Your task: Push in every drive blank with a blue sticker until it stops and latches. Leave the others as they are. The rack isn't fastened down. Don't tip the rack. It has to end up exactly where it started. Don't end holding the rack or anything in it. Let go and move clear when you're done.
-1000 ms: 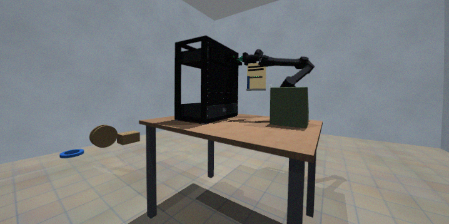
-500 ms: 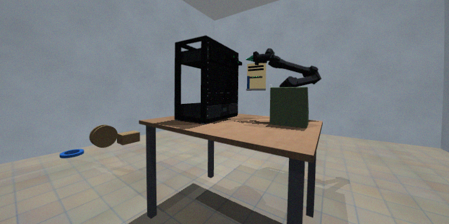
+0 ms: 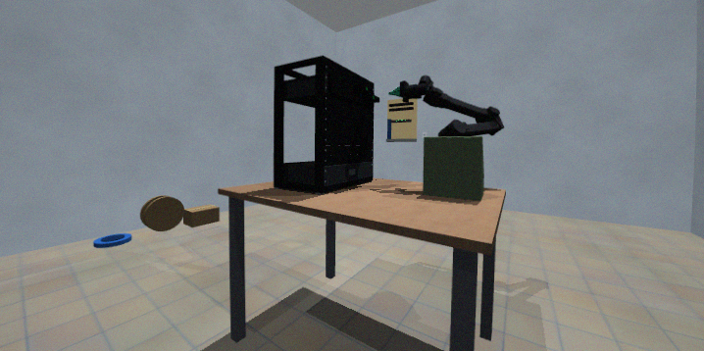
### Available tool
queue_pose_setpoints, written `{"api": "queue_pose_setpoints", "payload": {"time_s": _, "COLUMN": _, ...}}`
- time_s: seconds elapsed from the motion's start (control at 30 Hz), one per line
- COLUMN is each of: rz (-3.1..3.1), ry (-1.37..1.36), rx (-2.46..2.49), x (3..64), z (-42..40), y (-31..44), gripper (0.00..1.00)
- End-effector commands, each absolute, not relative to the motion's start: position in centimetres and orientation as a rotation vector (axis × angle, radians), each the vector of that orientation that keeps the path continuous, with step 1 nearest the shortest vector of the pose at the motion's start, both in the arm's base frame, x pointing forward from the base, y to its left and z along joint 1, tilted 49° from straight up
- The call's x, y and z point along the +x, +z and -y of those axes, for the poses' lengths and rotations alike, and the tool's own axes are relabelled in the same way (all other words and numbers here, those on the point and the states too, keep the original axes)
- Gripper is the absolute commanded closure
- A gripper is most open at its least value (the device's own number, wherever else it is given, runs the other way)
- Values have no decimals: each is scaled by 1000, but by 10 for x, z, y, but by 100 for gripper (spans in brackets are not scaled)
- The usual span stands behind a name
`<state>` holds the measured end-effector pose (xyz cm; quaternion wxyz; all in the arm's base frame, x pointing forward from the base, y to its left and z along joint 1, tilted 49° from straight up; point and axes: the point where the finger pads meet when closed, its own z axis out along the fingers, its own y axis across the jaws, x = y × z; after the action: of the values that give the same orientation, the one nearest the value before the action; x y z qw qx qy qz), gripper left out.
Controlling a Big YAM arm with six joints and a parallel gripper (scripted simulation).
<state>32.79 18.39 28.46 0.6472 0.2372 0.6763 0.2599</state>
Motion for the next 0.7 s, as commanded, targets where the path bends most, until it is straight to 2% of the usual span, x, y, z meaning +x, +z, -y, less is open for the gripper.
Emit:
{"api": "queue_pose_setpoints", "payload": {"time_s": 0.0, "rz": -1547, "ry": 621, "rx": 527, "x": 310, "z": -191, "y": 287, "gripper": 100}}
{"api": "queue_pose_setpoints", "payload": {"time_s": 0.67, "rz": -1533, "ry": 643, "rx": 545, "x": 209, "z": -189, "y": 300, "gripper": 100}}
